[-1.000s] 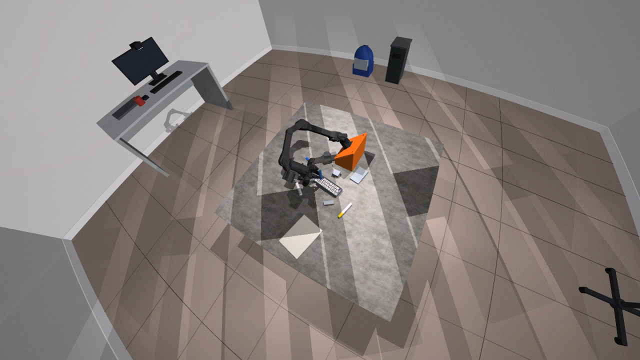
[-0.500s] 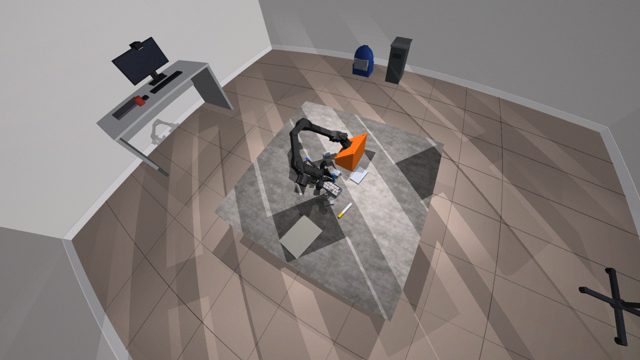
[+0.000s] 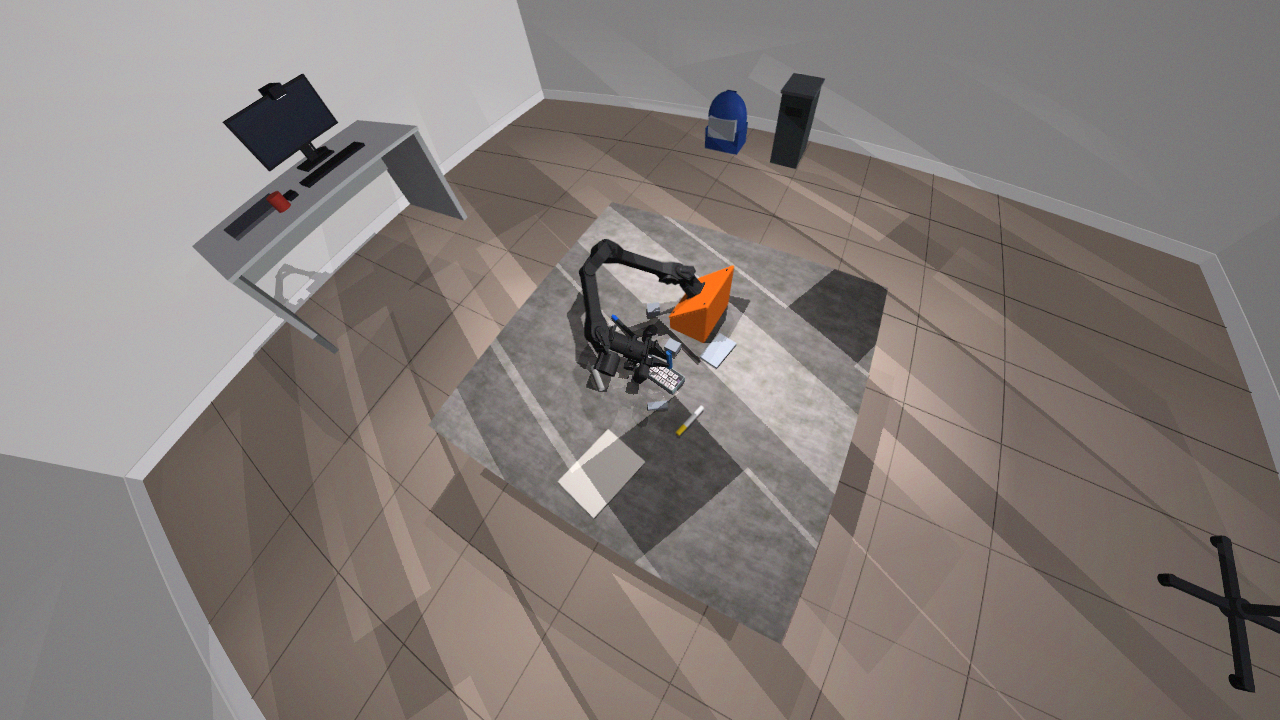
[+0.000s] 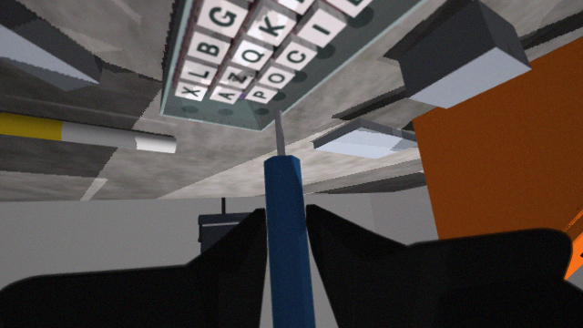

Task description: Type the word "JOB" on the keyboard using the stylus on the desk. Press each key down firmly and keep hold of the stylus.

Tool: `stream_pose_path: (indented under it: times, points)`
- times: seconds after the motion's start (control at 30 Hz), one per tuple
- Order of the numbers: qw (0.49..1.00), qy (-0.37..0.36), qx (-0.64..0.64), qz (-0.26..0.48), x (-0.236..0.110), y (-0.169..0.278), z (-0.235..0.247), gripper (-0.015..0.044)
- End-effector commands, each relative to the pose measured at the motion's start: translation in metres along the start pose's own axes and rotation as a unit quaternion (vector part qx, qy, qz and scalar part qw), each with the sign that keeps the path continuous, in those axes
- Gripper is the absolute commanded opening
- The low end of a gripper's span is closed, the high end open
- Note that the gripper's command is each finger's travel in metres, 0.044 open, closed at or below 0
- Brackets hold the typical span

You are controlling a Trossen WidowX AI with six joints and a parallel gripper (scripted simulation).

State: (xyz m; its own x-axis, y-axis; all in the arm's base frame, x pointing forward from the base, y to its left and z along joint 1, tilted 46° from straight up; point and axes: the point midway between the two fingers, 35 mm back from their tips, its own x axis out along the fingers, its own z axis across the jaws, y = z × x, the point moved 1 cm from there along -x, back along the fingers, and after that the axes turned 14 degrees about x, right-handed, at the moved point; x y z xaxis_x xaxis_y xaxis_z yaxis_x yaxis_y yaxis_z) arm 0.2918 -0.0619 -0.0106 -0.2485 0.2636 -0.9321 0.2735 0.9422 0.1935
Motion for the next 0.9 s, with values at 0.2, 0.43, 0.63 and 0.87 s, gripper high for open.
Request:
stream_pose_path:
  times: [0.2, 0.43, 0.63, 0.87]
  points:
    - [1.0, 0.004, -0.001, -0.002, 0.0055, -0.004, -0.0004, 0.0081]
    - [1.0, 0.004, -0.001, -0.002, 0.006, -0.0049, -0.0002, 0.0081]
    - [1.0, 0.004, -0.001, -0.002, 0.0069, -0.0064, 0.0002, 0.0081]
    - [1.0, 0.004, -0.001, -0.002, 0.0077, -0.0077, 0.0005, 0.0081]
